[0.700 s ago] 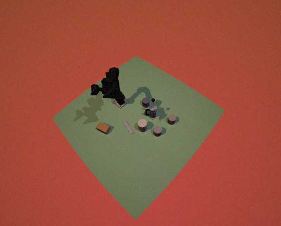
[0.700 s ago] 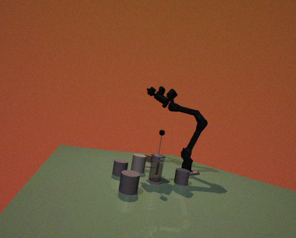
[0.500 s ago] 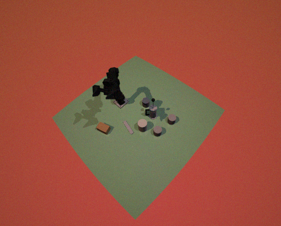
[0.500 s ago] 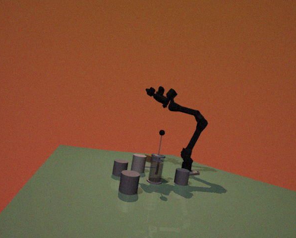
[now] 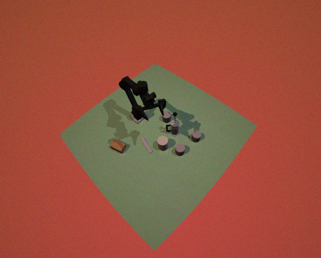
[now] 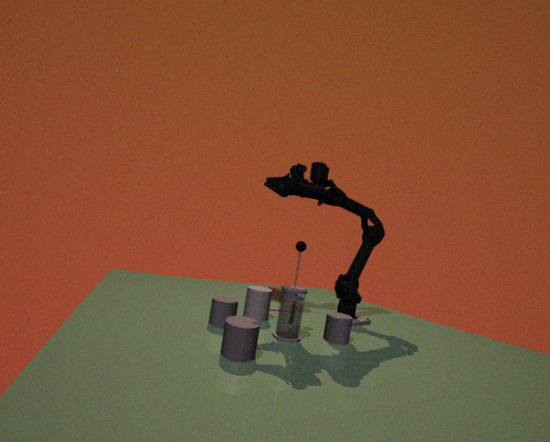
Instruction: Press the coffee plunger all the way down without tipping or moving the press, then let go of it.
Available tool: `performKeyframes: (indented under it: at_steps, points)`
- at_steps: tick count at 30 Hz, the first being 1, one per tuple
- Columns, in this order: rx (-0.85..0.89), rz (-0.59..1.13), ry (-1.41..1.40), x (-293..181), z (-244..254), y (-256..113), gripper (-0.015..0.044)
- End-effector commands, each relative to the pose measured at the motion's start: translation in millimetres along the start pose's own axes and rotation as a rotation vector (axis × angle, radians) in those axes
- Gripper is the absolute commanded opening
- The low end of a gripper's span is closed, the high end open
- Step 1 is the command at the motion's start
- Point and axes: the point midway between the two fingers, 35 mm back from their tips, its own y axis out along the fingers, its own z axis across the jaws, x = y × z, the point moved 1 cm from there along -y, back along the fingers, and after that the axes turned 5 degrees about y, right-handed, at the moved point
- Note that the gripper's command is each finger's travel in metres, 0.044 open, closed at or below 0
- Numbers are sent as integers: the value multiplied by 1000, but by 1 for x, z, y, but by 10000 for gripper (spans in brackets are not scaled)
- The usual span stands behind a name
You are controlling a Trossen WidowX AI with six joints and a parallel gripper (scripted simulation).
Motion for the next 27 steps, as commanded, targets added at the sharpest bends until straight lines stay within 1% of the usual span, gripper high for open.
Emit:
performKeyframes:
  at_steps: [1, 7, 11, 15, 22, 27]
  points:
    - [247, 184, -2, -37, 60, -32, 440]
    - [514, 418, -42, -82, 114, -87, 440]
    - [632, 526, -73, -101, 132, -118, 440]
    - [639, 531, -75, -111, 133, -120, 440]
    - [643, 531, -76, -162, 134, -121, 440]
    - [647, 531, -77, -161, 134, -123, 440]
